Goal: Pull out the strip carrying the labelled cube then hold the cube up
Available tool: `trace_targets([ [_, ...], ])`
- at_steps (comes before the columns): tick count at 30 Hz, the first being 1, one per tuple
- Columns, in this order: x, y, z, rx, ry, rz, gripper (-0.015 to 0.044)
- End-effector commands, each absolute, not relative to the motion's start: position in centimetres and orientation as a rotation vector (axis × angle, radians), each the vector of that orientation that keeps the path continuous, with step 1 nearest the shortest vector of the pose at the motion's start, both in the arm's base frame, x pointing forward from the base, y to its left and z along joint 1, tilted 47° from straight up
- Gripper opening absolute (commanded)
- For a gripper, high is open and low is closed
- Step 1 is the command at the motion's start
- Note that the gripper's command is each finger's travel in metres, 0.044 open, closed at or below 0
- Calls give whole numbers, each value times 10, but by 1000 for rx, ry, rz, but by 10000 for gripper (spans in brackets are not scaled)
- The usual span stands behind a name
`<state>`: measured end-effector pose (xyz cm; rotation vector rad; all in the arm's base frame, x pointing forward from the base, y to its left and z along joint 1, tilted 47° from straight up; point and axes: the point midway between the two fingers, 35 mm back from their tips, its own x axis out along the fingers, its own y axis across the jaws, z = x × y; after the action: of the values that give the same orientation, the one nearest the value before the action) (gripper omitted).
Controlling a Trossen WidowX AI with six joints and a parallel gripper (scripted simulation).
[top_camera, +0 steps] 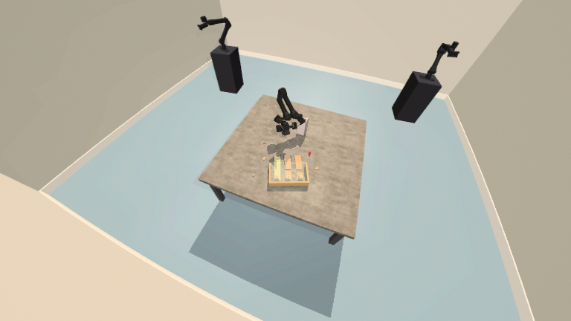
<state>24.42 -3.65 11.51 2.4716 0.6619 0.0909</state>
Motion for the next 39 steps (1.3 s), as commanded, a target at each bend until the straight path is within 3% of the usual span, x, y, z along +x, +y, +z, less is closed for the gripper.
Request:
trace_targets([
  [1, 246, -37, 114, 2459, 653, 87, 400],
  [8, 294, -43, 80, 1874, 455, -103, 400],
  [15, 322, -37, 42, 1045, 477, -303, 400],
  [31, 321, -14, 32, -278, 658, -441, 400],
  [39, 316, -4, 42, -718, 724, -424, 400],
])
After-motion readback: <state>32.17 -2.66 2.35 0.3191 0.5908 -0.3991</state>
